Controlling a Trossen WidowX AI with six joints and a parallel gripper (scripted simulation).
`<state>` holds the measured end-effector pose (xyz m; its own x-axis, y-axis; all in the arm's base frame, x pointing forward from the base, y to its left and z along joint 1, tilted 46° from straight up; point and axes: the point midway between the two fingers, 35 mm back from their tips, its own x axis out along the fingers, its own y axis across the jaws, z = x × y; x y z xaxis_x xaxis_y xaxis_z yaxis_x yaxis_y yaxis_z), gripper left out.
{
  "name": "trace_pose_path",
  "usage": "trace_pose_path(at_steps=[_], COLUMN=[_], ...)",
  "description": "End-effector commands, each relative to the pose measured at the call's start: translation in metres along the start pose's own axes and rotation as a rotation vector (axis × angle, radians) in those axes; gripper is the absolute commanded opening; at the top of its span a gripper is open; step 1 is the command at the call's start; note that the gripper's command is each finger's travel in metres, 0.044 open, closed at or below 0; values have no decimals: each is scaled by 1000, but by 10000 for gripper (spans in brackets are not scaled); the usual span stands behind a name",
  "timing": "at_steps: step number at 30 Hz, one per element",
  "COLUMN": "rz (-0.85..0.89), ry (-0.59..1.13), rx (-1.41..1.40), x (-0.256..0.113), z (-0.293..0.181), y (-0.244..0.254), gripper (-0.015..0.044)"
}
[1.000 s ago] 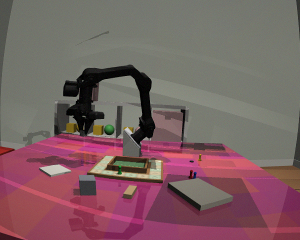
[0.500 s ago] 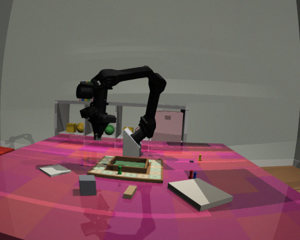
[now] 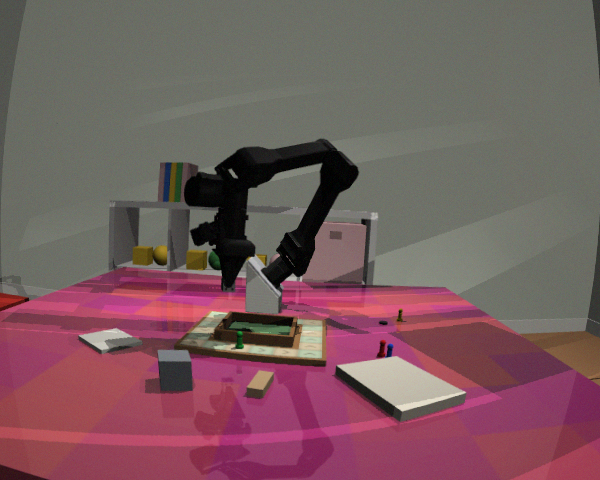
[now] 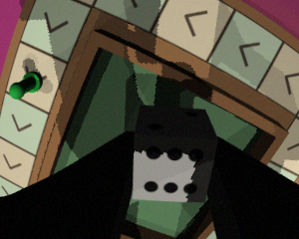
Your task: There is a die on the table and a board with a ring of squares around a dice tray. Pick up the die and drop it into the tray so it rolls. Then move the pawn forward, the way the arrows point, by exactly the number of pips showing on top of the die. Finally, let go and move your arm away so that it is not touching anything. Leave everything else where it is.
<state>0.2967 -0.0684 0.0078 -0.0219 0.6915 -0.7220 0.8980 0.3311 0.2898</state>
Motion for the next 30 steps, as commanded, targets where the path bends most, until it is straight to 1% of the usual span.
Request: trace_pose_path(at_steps=[1, 11, 17, 20, 30], rz=[-1, -3, -7, -54, -190], ry=[13, 29, 27, -35, -337], rx=[104, 357, 374, 373, 365], x=[7, 21, 22, 25, 34], z=[-20, -64, -67, -67, -66], y=[3, 7, 7, 4, -3], gripper=[0, 0, 0, 0, 0])
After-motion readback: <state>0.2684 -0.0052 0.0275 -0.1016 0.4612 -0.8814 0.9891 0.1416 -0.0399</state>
